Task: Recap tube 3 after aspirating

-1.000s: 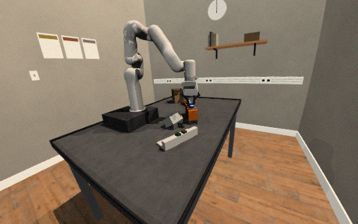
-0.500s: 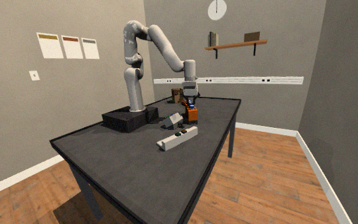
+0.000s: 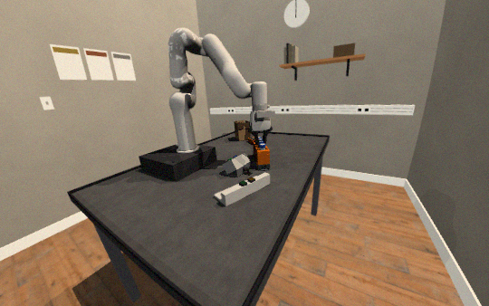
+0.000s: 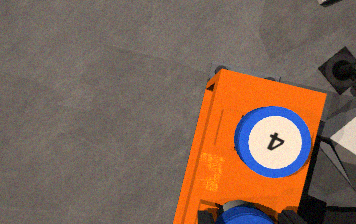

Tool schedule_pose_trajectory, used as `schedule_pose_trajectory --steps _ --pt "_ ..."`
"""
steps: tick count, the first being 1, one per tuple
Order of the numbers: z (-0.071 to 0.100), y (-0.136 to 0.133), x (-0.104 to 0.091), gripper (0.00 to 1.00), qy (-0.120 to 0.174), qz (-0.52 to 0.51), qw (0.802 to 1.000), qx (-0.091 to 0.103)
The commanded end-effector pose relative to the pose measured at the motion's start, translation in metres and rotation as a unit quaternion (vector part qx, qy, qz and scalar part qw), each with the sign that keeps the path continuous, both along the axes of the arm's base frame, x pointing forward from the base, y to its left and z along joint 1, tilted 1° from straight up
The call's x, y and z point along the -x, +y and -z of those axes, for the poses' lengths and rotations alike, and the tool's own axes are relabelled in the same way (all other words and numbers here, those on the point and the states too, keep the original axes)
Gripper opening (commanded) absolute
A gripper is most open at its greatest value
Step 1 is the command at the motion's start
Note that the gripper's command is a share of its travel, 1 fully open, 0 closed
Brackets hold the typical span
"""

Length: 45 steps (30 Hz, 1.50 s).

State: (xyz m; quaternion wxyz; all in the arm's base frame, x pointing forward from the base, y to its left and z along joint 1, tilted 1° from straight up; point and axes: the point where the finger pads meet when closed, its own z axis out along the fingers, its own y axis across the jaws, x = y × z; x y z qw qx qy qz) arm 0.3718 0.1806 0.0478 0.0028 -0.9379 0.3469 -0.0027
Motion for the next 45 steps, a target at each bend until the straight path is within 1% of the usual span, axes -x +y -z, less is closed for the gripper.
schedule_pose_trajectory --steps 1,13,16,17,33,34,45 --pt "-0.0010 0.0006 -0.0012 0.46 -0.003 -0.009 1.000 0.001" --pt "-0.0010 0.0006 -0.0012 0.46 -0.003 -0.009 1.000 0.001" --pt "-0.0025 0.0006 -0.0012 0.46 -0.003 0.115 0.993 0.000" --pt "-0.0031 0.0006 -0.0012 0.46 -0.003 0.121 0.993 0.000" --pt "-0.0082 0.0007 -0.0012 0.46 -0.003 0.121 0.993 0.000" --pt "-0.0082 0.0007 -0.0012 0.00 -0.003 0.121 0.993 0.000" --pt "-0.0082 0.0007 -0.0012 0.00 -0.003 0.121 0.993 0.000"
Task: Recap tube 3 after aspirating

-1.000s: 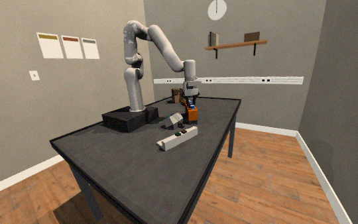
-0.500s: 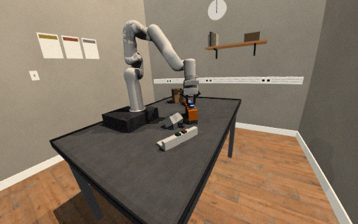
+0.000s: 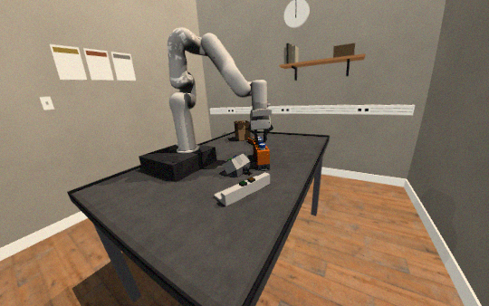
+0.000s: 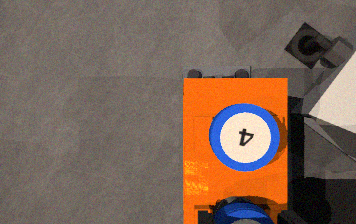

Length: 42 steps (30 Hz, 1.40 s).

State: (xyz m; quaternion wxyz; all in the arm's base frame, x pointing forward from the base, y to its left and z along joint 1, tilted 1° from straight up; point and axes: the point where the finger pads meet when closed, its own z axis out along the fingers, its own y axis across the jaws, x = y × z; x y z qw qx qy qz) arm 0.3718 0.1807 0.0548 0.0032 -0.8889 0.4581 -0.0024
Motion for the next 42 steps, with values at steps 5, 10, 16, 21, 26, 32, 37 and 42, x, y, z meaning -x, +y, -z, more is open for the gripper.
schedule_pose_trajectory --steps 5,10,16,21,26,32,37,42 --pt "-0.007 0.001 -0.001 0.00 -0.003 0.000 1.000 0.001" --pt "-0.022 0.001 -0.001 0.00 -0.003 0.000 1.000 0.001" --pt "-0.034 0.001 -0.001 0.00 -0.003 0.000 1.000 0.001" --pt "-0.037 -0.024 -0.004 0.00 -0.003 -0.125 0.992 0.003" --pt "-0.037 -0.047 -0.008 0.00 -0.003 -0.227 0.974 0.004" --pt "-0.037 -0.079 -0.012 0.00 -0.003 -0.312 0.950 0.005" --pt "-0.037 -0.112 -0.017 0.00 -0.003 -0.312 0.950 0.005" --pt "-0.037 -0.152 -0.023 0.00 -0.003 -0.312 0.950 0.005"
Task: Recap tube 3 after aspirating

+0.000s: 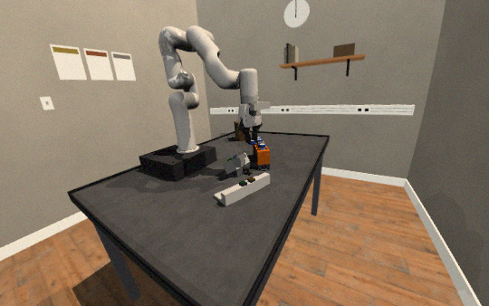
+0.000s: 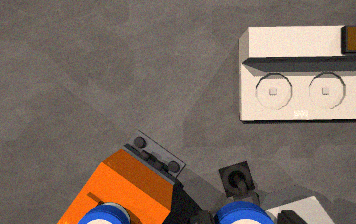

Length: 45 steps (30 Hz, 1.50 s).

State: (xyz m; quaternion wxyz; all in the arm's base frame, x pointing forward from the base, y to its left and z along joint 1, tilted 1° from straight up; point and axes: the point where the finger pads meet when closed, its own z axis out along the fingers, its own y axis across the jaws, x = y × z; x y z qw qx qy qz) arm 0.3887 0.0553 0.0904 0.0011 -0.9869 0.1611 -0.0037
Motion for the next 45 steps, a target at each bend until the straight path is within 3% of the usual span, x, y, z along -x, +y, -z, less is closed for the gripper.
schedule_pose_trajectory --steps 1,6,8,21,30,40,42,45 --pt "-0.002 -0.034 -0.007 0.00 -0.003 -0.004 1.000 0.001" --pt "-0.002 -0.074 -0.013 0.00 -0.003 -0.004 1.000 0.001" --pt "-0.002 -0.074 -0.013 0.00 -0.003 -0.004 1.000 0.001" --pt "-0.002 -0.180 -0.028 0.00 -0.003 -0.004 1.000 0.002" --pt "-0.002 -0.182 -0.029 0.00 -0.003 -0.004 1.000 0.002" --pt "0.048 -0.182 -0.029 0.00 -0.003 -0.004 1.000 0.002" --pt "0.048 -0.182 -0.029 0.00 -0.003 -0.004 1.000 0.002" --pt "0.063 -0.182 -0.029 0.00 -0.003 -0.004 1.000 0.002"
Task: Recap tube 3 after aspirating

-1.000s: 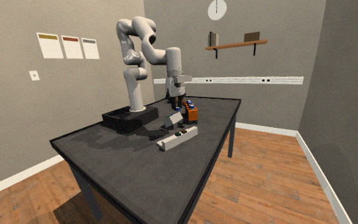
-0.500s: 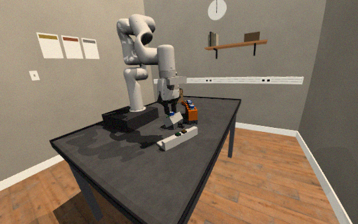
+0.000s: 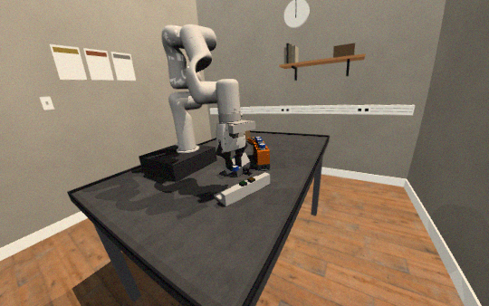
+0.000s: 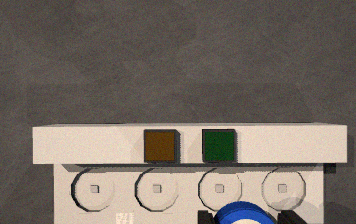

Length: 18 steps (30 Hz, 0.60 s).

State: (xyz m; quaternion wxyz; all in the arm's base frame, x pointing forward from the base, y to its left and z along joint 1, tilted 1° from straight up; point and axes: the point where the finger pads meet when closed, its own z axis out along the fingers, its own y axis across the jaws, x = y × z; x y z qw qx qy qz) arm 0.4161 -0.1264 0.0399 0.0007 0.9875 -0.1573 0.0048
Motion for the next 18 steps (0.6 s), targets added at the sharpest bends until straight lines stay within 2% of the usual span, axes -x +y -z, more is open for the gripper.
schedule_pose_trajectory --steps 1,12,18 --pt "0.018 -0.001 -0.002 0.00 -0.002 0.000 1.000 0.000" --pt "0.073 -0.001 -0.003 0.00 -0.002 0.000 1.000 0.000" --pt "0.076 -0.001 -0.003 0.00 -0.002 0.000 1.000 0.000"
